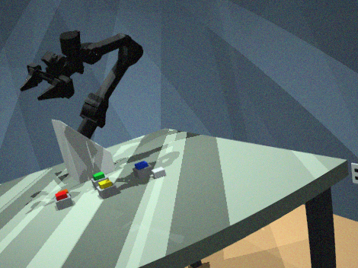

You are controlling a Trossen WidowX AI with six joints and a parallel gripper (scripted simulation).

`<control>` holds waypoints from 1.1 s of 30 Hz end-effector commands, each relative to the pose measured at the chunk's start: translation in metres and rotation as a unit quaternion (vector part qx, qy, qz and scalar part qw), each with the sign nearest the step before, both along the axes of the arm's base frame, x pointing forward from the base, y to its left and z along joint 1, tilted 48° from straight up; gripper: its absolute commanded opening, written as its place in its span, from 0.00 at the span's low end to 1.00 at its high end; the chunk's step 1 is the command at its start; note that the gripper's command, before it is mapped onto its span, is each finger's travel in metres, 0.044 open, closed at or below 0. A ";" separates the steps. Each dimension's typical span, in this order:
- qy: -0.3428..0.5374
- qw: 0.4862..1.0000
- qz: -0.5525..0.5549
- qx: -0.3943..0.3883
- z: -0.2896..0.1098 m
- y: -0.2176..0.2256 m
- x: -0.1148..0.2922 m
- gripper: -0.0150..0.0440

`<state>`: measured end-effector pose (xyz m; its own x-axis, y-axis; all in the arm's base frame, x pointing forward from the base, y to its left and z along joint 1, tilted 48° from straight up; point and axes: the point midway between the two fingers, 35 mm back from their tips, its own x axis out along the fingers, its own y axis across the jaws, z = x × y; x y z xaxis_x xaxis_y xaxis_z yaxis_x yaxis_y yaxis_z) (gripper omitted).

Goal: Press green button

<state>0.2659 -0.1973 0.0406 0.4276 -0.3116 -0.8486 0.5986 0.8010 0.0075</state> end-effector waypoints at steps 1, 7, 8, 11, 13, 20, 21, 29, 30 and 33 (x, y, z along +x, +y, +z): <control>0.109 0.967 0.189 0.135 -0.044 0.071 -0.011 0.93; 0.174 0.829 0.396 0.354 -0.055 0.170 -0.049 0.93; 0.174 0.800 0.419 0.393 -0.051 0.185 -0.055 0.93; 0.171 0.765 0.441 0.437 -0.045 0.201 -0.061 0.93; 0.171 0.765 0.441 0.437 -0.045 0.201 -0.061 0.93; 0.171 0.766 0.441 0.436 -0.053 0.208 -0.061 0.84; 0.171 0.766 0.441 0.436 -0.062 0.218 -0.063 0.80; 0.170 0.765 0.441 0.438 -0.086 0.246 -0.071 0.44; 0.170 0.765 0.441 0.438 -0.086 0.246 -0.071 0.40; 0.170 0.765 0.441 0.438 -0.086 0.246 -0.071 0.29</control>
<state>0.1956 0.0478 -0.0455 -0.1505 0.7199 -0.6776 -0.0899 0.6726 0.7345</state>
